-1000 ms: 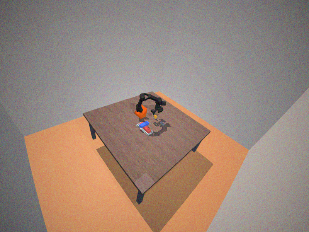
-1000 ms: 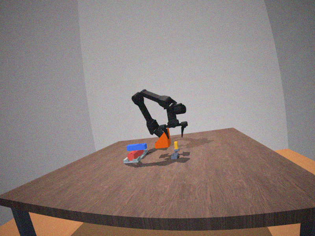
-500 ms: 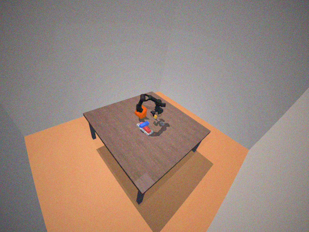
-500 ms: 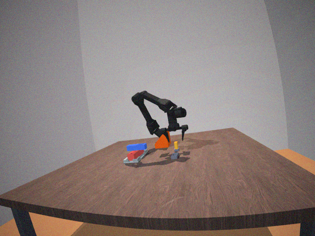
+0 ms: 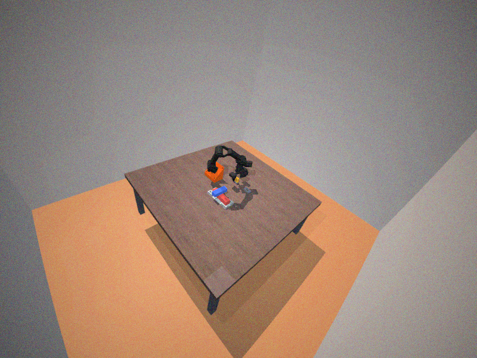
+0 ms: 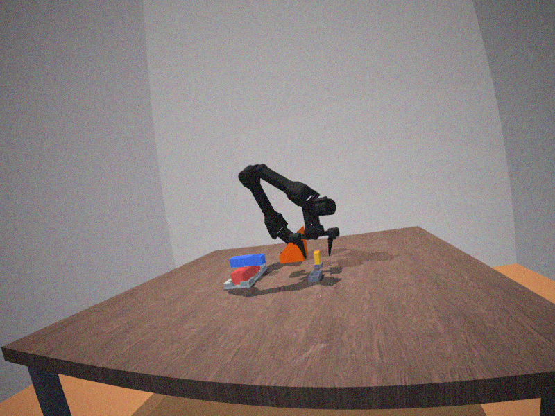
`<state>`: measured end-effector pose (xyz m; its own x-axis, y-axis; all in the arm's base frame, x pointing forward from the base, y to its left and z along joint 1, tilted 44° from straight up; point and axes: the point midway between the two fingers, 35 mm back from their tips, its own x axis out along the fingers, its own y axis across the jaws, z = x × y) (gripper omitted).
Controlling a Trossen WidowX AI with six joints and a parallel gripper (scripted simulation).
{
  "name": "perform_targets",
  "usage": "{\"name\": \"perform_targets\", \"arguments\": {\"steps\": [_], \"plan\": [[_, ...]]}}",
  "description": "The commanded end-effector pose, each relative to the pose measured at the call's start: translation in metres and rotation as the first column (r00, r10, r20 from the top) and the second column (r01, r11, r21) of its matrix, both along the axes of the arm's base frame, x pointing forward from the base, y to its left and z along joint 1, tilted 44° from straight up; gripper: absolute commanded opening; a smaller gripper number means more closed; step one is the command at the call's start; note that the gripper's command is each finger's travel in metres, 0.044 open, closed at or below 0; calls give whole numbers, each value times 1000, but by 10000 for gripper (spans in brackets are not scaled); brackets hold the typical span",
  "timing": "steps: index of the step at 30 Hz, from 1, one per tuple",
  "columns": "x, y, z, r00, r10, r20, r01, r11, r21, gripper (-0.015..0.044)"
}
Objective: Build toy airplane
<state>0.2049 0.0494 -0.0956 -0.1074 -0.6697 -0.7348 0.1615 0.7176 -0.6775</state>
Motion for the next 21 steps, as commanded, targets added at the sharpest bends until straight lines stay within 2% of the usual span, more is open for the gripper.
{"name": "perform_targets", "arguments": {"steps": [1,9,21], "plan": [[-2,-6,-5,1000,5,-10,-5,1000,-10,440],[-4,-13,-12,1000,5,-10,-5,1000,-11,440],[-4,-13,-12,1000,5,-10,-5,1000,-11,125]]}}
